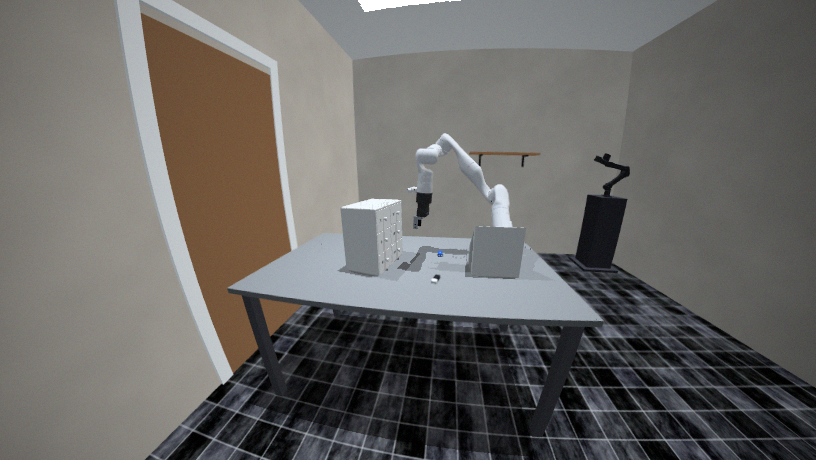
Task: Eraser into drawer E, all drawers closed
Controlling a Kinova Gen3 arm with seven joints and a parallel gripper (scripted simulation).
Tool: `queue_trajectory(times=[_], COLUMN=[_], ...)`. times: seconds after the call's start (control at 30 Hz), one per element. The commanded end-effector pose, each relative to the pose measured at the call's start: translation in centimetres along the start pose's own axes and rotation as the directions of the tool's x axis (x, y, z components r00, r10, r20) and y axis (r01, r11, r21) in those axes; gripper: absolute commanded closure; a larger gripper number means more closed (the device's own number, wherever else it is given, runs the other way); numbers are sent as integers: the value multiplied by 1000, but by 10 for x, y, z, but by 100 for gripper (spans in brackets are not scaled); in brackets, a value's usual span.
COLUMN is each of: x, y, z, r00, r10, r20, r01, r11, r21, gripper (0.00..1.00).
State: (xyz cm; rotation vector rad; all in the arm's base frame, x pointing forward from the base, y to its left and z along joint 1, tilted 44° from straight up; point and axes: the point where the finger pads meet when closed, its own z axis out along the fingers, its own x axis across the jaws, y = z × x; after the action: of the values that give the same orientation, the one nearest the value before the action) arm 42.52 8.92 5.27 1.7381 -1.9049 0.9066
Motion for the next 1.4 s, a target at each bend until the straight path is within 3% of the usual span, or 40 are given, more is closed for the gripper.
queue_trajectory(times=[0.0,0.6,1.37], x=[0,0,0], y=[1,-7,-20], z=[0,13,36], r00=[1000,1000,1000], r10=[-6,-6,-6], r20=[-1,-1,-1], r01=[6,6,6], r11=[1000,990,932], r21=[10,142,361], gripper=[0,0,0])
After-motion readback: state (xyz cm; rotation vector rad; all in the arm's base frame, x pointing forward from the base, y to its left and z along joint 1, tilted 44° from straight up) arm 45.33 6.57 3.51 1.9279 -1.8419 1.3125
